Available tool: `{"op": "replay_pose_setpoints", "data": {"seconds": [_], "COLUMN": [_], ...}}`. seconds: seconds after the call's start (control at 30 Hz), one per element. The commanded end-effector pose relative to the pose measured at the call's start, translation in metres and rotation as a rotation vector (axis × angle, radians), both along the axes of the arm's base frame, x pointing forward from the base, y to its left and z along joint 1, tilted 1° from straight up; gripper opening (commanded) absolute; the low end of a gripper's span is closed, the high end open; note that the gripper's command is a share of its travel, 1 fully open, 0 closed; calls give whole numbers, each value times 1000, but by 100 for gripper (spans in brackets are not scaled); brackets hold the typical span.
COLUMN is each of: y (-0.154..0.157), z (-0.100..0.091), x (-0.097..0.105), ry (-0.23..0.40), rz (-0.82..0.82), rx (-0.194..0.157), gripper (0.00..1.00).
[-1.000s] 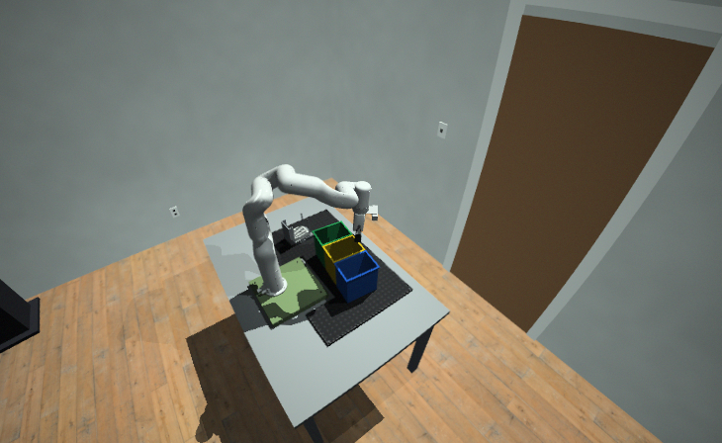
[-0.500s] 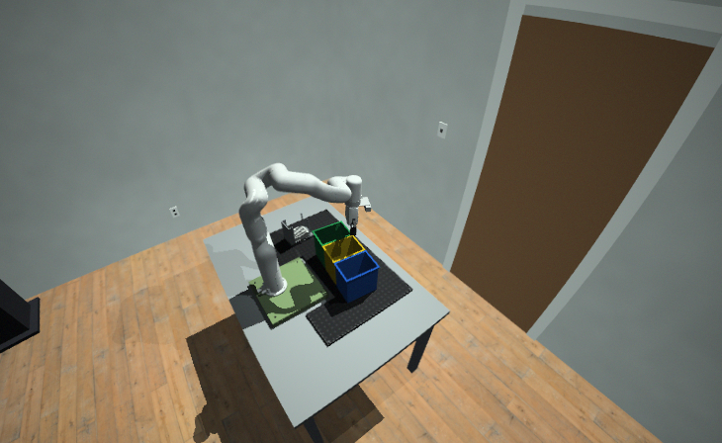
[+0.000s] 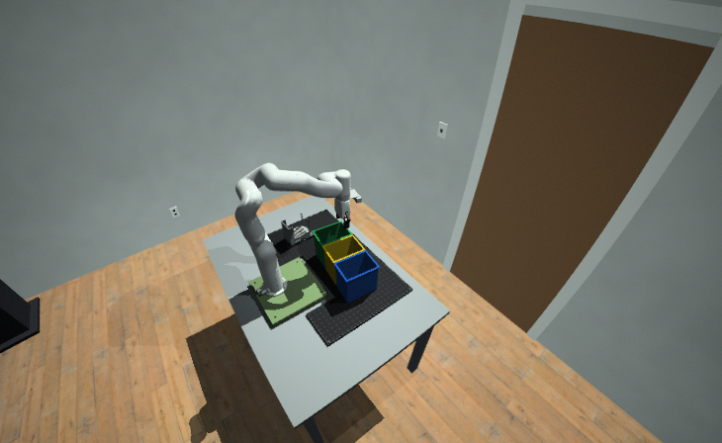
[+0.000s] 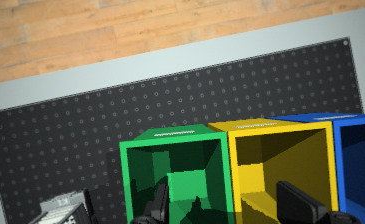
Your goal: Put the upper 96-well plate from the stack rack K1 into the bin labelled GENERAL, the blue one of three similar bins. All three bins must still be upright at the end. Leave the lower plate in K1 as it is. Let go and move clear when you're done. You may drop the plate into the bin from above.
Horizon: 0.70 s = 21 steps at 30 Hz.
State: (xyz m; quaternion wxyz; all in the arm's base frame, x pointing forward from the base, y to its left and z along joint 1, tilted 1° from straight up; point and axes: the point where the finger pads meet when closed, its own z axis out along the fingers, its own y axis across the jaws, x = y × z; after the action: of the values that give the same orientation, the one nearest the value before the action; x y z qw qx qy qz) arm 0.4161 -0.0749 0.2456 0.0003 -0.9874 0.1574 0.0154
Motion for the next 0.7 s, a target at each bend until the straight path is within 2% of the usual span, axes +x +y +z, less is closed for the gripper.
{"op": "replay_pose_setpoints", "data": {"seconds": [0.0, 0.3, 0.67], "y": [20, 54, 101], "z": [3, 4, 3], "x": [-2, -11, -28], "ry": [-14, -34, -35], "rz": [102, 231, 231], "rx": [-1, -2, -2], "gripper": [100, 100, 100]}}
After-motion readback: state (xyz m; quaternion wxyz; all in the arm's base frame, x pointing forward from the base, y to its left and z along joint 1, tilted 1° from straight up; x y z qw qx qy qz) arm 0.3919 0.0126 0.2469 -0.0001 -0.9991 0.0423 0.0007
